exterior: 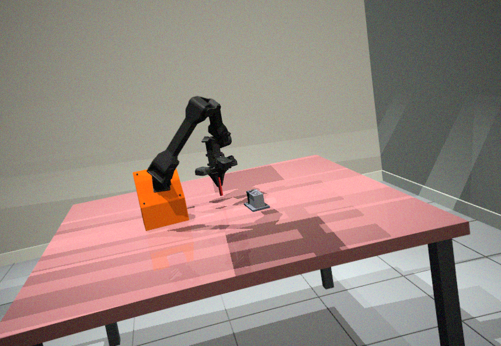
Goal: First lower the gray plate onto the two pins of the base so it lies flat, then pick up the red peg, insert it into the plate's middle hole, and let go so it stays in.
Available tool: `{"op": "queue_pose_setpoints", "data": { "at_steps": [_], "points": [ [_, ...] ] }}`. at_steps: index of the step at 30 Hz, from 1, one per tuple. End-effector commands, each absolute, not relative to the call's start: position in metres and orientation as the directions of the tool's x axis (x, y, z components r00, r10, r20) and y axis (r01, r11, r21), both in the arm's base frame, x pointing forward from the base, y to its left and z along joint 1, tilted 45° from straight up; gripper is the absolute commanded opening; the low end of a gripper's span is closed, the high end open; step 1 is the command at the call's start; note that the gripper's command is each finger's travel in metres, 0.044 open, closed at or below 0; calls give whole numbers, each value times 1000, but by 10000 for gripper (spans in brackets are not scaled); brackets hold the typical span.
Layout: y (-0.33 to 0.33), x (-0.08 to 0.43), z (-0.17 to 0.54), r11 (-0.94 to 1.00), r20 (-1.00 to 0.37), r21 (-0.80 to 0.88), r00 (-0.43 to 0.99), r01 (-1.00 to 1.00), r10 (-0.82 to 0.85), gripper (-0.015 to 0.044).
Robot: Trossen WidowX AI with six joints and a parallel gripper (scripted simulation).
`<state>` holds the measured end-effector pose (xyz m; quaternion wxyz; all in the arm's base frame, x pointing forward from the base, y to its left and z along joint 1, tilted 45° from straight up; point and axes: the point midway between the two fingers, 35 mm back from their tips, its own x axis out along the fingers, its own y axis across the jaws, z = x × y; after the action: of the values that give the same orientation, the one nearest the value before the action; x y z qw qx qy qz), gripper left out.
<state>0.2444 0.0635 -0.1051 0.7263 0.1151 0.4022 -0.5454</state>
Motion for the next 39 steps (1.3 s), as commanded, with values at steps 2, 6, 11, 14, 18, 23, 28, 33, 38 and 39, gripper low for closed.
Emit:
{"op": "queue_pose_setpoints", "data": {
  "at_steps": [2,6,11,14,18,23,28,33,38,39],
  "points": [
    [79,246,-93,381,-717,-261,86,887,-692,0],
    [88,245,-84,381,-717,-261,86,887,-692,0],
    [99,244,-73,381,-717,-261,86,887,-692,0],
    [106,244,-66,380,-717,-262,85,887,-692,0],
    [97,244,-72,380,-712,-273,80,884,-698,0],
    [92,248,-68,383,-716,-284,71,879,-694,0],
    [89,254,-63,385,-720,-285,70,878,-691,0],
    [84,264,-55,388,-724,-282,71,877,-686,0],
    [79,273,-47,391,-728,-279,73,877,-682,0],
    [77,275,-46,391,-728,-278,73,877,-681,0]
  ]
}}
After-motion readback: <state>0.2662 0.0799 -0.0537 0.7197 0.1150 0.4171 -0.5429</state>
